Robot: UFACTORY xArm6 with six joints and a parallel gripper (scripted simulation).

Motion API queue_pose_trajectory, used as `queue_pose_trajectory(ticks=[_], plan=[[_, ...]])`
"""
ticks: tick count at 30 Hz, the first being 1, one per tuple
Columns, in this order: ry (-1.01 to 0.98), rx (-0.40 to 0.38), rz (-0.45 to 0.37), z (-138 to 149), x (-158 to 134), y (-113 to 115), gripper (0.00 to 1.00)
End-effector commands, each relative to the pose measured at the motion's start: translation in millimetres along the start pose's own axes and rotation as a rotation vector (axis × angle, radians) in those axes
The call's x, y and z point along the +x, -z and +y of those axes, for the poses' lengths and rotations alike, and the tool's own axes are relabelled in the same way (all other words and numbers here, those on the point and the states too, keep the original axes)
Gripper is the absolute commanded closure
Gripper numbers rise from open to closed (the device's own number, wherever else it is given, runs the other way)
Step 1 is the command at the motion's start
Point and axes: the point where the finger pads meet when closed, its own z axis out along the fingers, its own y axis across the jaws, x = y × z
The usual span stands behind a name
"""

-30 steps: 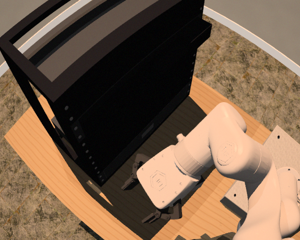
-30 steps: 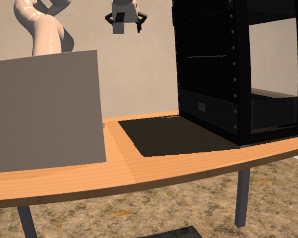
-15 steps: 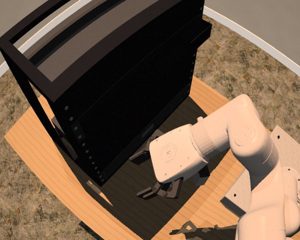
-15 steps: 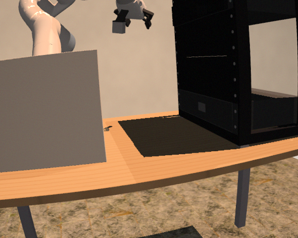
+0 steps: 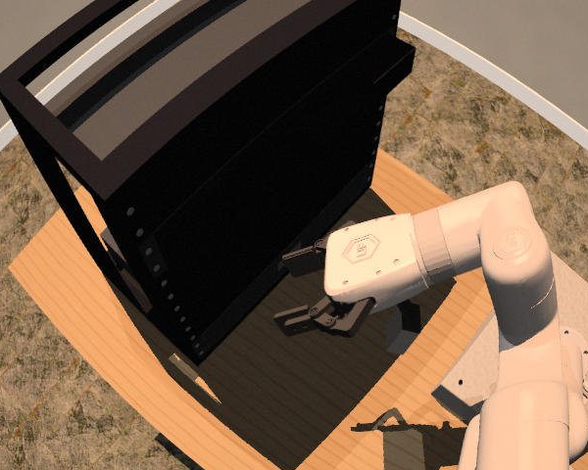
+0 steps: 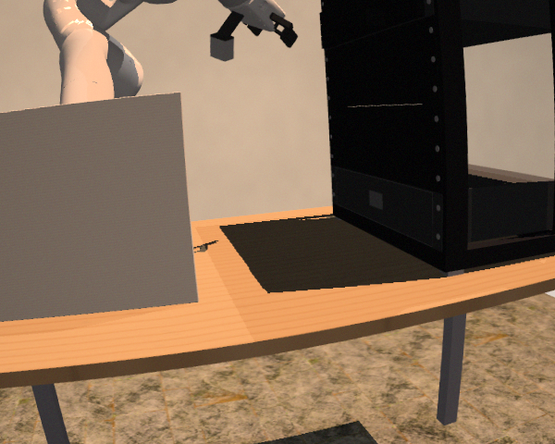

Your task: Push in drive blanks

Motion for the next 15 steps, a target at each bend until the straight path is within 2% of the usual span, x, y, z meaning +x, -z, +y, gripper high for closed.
queue_pose_trajectory(ticks=[1, 15], plan=[[-0.109, 0.041, -0.074, -17.7, -9.8, 12.5, 0.0], [-0.39, 0.107, -0.278, -61.3, -22.9, 52.4, 0.0]])
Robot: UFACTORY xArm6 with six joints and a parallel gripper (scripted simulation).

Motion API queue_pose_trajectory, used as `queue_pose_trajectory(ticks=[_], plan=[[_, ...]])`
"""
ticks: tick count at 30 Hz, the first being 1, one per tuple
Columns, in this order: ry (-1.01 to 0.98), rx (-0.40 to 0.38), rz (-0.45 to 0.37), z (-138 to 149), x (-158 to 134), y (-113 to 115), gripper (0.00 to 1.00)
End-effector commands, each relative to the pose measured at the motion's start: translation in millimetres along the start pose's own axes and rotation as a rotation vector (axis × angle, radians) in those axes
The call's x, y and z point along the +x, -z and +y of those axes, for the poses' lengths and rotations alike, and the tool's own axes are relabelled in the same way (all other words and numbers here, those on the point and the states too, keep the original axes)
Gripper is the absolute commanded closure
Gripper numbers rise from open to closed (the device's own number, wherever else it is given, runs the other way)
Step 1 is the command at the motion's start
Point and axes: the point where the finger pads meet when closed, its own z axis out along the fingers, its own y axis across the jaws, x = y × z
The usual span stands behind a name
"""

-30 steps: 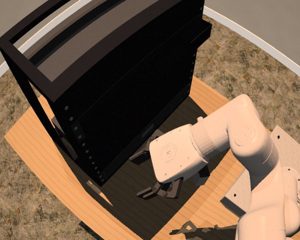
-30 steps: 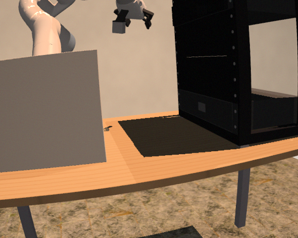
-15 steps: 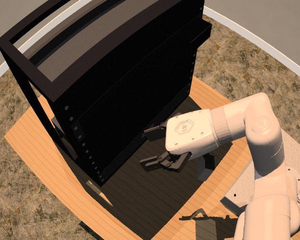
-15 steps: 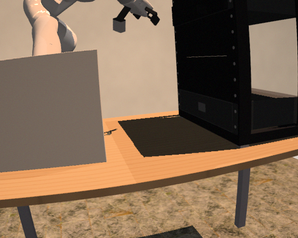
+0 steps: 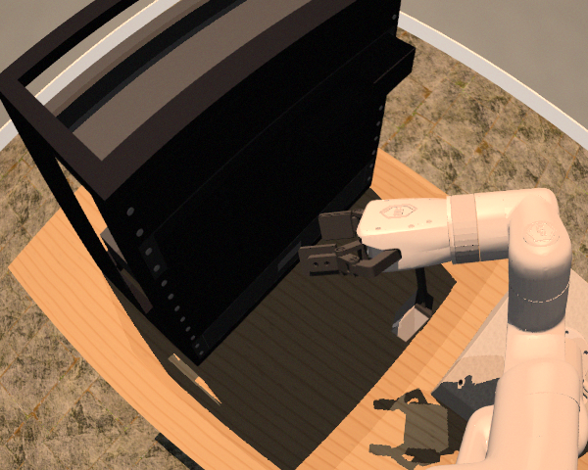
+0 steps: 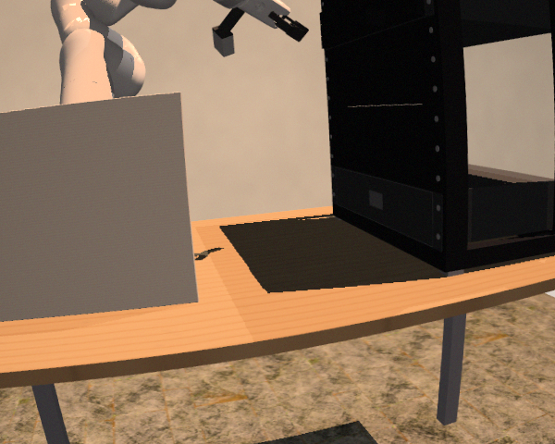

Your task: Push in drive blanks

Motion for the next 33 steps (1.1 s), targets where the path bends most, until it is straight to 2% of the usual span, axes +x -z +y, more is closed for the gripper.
queue_pose_trajectory(ticks=[1, 16, 18, 33], plan=[[-0.089, 0.023, -0.066, -12.4, -12.0, 10.0, 0.0], [-0.423, 0.053, -0.317, -59.9, -39.7, 57.8, 0.0], [-0.423, 0.053, -0.317, -59.9, -39.7, 57.8, 0.0], [-0.687, 0.04, -0.524, -97.2, -50.5, 101.8, 0.0]])
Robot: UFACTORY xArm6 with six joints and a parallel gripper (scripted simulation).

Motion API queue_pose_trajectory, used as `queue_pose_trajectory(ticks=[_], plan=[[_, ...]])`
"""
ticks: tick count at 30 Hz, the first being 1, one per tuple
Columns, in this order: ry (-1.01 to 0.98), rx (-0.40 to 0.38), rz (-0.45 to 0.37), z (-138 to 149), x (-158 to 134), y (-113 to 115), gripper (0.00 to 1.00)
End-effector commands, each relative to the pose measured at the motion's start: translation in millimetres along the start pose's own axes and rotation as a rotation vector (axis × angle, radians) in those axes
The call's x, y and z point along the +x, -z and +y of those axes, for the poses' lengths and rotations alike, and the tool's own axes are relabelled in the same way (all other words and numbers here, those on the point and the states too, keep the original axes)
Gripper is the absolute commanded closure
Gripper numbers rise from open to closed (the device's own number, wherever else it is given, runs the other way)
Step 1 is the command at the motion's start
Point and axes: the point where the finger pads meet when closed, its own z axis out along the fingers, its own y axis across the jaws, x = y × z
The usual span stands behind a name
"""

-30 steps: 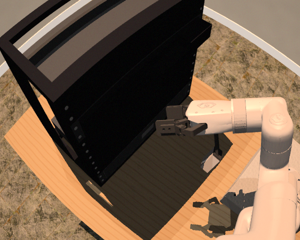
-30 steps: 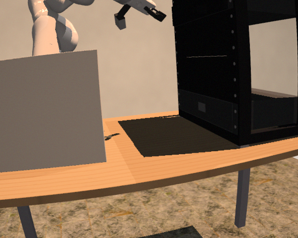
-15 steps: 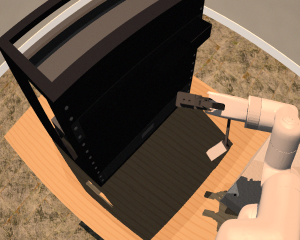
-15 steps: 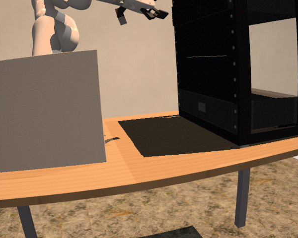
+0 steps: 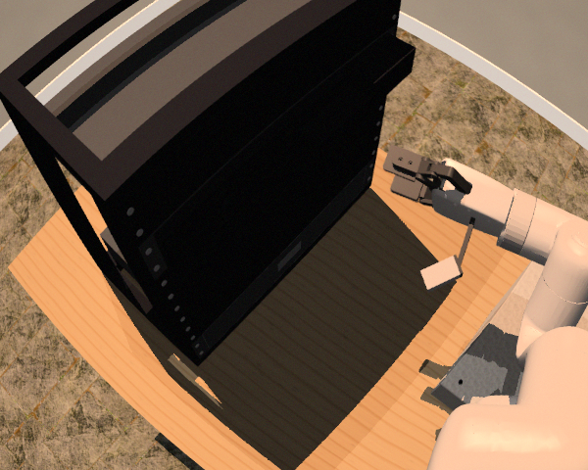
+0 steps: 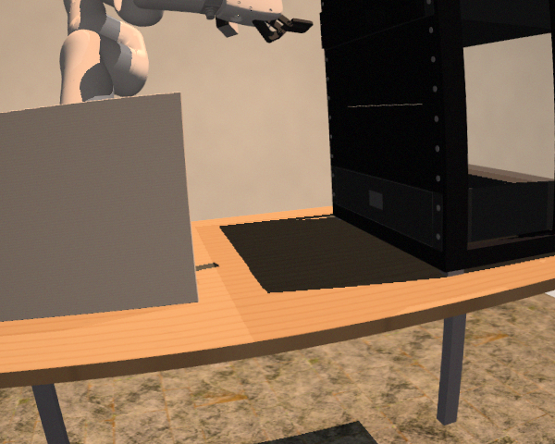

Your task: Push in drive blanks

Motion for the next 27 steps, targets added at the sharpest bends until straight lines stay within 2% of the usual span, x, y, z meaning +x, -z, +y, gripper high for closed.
queue_pose_trajectory(ticks=[1, 16, 27], plan=[[-0.084, -0.005, -0.063, -5.5, -15.4, 9.0, 0.0], [-0.251, -0.028, -0.18, -20.3, -40.2, 30.2, 0.0], [-0.315, -0.04, -0.224, -26.3, -48.8, 38.9, 0.0]])
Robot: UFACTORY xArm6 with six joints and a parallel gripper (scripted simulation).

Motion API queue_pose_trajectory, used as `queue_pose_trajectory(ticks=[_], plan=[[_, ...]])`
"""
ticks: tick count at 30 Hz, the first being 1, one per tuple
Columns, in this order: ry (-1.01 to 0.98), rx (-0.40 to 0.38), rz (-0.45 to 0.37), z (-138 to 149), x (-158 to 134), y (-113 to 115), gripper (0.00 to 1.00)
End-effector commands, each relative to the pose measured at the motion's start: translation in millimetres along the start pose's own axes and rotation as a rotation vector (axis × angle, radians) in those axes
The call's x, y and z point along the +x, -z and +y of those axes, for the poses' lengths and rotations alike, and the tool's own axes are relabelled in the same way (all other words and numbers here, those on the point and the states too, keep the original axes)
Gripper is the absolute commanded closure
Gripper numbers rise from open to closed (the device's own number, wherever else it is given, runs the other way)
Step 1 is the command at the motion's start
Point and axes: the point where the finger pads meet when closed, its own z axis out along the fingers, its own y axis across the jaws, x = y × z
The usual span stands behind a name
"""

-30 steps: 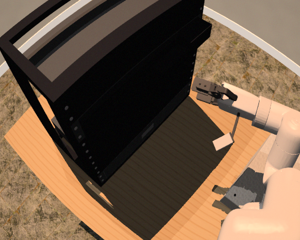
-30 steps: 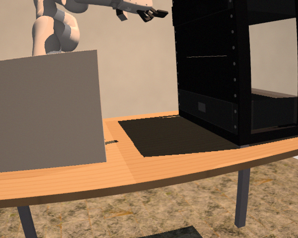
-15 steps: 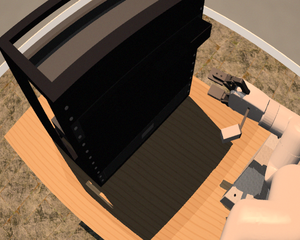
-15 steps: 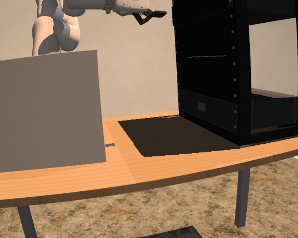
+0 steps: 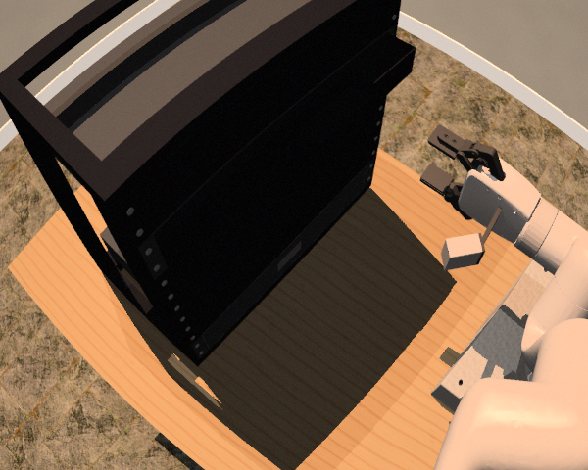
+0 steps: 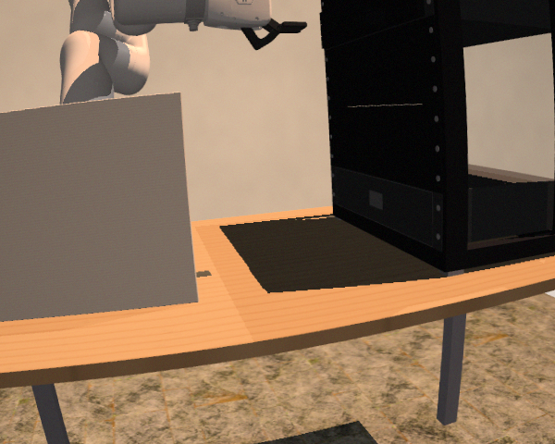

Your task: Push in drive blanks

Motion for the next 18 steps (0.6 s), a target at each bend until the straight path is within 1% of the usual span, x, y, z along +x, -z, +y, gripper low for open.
queue_pose_trajectory(ticks=[1, 18], plan=[[-0.035, -0.008, -0.025, -0.4, -7.0, 3.5, 0.0], [-0.076, -0.016, -0.052, -2.4, -14.0, 8.1, 0.0]])
